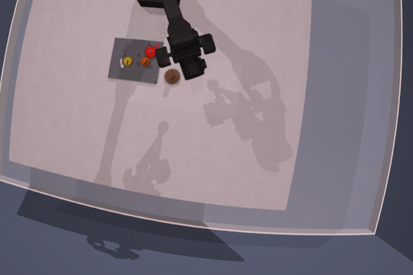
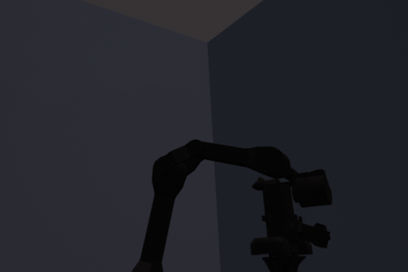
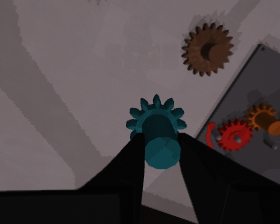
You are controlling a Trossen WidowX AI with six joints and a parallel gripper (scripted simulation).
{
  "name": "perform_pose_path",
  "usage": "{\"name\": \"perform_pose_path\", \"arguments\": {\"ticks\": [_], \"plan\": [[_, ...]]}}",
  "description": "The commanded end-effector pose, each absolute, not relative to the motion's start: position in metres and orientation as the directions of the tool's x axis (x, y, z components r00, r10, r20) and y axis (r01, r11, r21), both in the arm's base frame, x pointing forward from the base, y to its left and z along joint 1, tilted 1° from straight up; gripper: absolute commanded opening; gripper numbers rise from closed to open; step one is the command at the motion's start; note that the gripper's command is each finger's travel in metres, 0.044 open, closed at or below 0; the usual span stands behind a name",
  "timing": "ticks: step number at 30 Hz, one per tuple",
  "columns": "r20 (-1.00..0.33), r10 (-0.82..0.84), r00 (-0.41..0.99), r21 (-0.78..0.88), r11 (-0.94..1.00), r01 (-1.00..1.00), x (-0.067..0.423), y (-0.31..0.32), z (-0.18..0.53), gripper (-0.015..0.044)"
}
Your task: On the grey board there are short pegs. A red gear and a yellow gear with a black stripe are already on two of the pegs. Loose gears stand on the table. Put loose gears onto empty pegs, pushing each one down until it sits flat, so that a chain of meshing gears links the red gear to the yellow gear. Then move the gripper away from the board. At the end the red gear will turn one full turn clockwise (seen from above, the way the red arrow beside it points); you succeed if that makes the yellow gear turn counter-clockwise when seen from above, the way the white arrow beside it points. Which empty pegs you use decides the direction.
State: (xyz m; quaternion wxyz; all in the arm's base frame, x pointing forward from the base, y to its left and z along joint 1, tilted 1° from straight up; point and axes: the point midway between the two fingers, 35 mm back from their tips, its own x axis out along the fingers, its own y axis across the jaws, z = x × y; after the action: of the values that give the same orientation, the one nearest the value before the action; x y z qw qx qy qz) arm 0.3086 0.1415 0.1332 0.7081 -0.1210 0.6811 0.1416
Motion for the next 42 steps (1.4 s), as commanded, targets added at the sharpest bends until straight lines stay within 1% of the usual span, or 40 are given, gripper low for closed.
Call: {"name": "perform_pose_path", "arguments": {"ticks": [1, 42], "plan": [[-0.999, 0.033, 0.032, 0.019, 0.930, -0.368, 0.313, 0.132, 0.129, 0.0000], [-0.999, 0.025, 0.034, 0.011, 0.930, -0.368, 0.338, 0.032, 0.086, 0.0000]]}}
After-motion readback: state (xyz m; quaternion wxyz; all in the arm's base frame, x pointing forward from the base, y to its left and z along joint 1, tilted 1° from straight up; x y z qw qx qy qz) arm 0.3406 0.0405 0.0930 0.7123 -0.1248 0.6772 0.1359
